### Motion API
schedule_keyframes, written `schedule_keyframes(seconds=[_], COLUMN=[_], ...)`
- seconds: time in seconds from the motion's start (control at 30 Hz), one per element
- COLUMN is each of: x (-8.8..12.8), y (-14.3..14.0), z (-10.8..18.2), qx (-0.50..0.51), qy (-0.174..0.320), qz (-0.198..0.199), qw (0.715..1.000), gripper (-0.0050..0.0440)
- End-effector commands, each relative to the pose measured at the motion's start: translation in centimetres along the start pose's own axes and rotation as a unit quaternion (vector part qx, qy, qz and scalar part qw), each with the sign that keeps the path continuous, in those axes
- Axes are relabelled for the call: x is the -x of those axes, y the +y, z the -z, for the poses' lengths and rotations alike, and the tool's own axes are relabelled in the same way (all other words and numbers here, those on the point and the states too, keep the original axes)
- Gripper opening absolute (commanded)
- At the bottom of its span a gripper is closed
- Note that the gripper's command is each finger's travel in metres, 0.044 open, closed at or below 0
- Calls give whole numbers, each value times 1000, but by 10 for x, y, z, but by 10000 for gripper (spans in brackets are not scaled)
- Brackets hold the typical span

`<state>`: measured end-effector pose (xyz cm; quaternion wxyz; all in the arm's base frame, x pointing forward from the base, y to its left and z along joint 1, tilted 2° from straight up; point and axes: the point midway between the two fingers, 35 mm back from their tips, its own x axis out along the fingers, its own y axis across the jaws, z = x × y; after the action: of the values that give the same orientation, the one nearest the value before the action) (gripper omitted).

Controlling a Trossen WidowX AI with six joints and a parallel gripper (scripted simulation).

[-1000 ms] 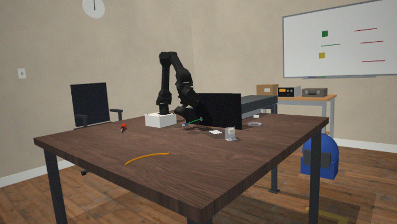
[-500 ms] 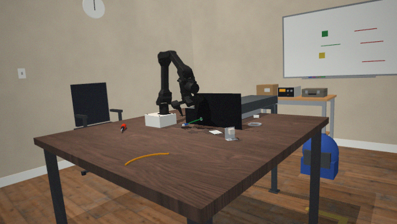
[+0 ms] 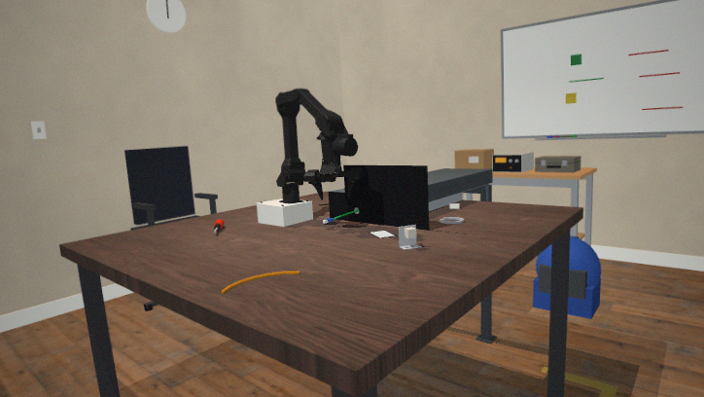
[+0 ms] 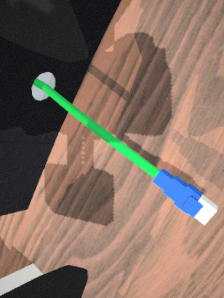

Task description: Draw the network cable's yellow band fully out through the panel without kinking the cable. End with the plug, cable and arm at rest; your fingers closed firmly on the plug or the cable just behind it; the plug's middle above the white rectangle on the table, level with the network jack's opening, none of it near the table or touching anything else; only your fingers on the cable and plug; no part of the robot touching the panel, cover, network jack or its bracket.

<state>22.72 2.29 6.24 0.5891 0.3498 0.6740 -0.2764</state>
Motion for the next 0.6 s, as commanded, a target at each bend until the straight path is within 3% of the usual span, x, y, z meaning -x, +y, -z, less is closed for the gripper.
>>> schedule_keyframes(seconds=[0.0, 0.07, 0.27, 0.57], x=[7, 7, 13, 9], y=[1, 1, 1, 1], z=[1, 1, 3, 5], qx=[-86, -86, -225, -237], qy=[-39, -39, -73, -74], qz=[-6, -6, -22, -20], qw=[996, 996, 971, 969], gripper=[440, 440, 440, 440])
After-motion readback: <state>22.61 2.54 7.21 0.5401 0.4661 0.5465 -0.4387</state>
